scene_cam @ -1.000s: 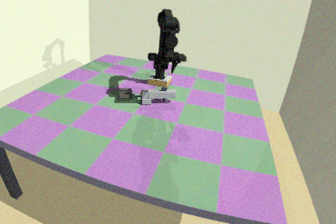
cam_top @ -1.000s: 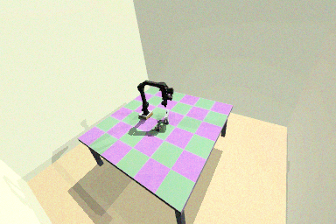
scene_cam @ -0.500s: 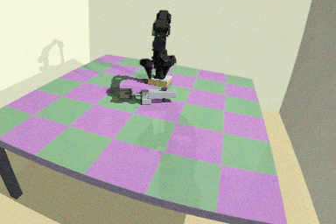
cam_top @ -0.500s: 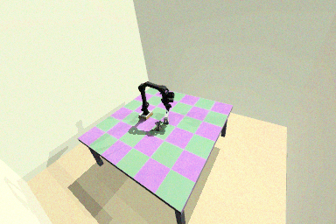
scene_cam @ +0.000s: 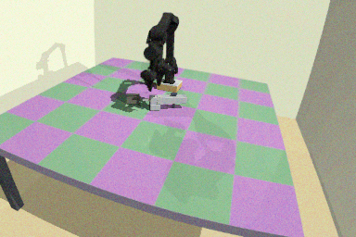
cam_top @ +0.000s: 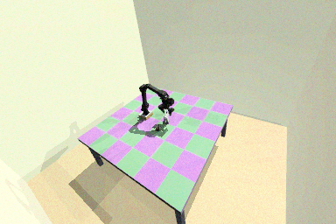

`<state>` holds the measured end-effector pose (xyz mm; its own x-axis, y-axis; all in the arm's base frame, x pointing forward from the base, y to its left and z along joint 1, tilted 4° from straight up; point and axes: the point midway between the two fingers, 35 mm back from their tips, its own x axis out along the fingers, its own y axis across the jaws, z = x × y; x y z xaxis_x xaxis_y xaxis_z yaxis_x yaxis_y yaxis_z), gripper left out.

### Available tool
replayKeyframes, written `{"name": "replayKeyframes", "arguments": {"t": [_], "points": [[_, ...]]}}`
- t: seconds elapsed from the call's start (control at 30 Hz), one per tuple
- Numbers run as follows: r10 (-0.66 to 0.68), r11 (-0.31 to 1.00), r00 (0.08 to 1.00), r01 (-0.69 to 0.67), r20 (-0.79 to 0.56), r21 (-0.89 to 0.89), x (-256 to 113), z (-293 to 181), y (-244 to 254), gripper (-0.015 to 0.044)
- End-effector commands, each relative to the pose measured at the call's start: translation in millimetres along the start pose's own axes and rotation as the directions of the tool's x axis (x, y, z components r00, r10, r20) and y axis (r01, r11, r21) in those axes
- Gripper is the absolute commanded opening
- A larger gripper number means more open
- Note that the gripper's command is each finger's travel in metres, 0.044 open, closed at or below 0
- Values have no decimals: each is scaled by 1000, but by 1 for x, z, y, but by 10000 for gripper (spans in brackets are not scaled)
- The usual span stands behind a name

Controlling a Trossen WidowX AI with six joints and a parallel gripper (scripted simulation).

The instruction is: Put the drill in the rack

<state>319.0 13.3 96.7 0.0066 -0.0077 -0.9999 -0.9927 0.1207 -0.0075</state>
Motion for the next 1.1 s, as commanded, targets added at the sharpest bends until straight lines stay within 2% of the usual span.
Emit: {"name": "replayKeyframes", "arguments": {"t": [0.0,0.13,1.07], "points": [[48,881,999,-54,-26,-470,46,-52,-10,440],[49,836,998,-56,-27,-546,52,-61,-12,440],[49,836,998,-56,-27,-546,56,-60,-12,440]]}}
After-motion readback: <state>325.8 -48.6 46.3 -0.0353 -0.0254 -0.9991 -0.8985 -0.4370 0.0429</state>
